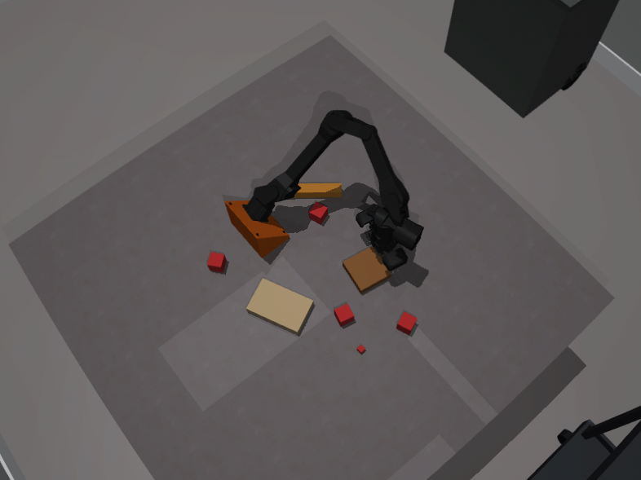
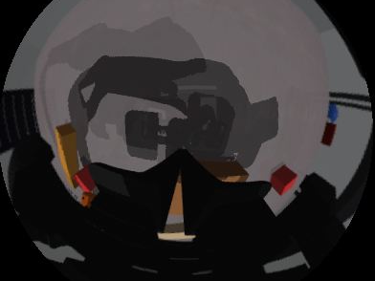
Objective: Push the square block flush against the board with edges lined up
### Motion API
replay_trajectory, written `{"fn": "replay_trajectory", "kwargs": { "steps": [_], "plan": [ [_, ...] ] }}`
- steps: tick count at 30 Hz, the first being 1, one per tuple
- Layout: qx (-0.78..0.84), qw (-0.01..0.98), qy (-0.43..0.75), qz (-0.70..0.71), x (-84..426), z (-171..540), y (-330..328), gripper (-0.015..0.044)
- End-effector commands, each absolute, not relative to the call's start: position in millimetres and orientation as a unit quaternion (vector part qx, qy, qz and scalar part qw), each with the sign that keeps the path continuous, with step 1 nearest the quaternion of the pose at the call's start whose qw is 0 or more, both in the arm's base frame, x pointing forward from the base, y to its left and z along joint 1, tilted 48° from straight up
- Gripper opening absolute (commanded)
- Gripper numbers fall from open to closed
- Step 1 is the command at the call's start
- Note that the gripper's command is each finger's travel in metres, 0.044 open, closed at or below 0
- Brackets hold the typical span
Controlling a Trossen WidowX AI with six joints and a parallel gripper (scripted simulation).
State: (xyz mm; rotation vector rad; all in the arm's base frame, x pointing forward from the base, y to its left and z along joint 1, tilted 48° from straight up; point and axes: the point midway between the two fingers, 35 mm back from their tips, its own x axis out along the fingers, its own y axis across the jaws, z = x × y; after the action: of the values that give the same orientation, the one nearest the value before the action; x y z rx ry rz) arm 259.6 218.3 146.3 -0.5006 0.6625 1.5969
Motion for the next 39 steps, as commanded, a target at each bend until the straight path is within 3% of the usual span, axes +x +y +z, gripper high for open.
{"fn": "replay_trajectory", "kwargs": {
  "steps": [1,39],
  "plan": [
    [-0.218,0.621,0.291,0.695,259,140,214,0.0],
    [-0.22,0.62,0.293,0.694,263,109,188,0.0]
  ]
}}
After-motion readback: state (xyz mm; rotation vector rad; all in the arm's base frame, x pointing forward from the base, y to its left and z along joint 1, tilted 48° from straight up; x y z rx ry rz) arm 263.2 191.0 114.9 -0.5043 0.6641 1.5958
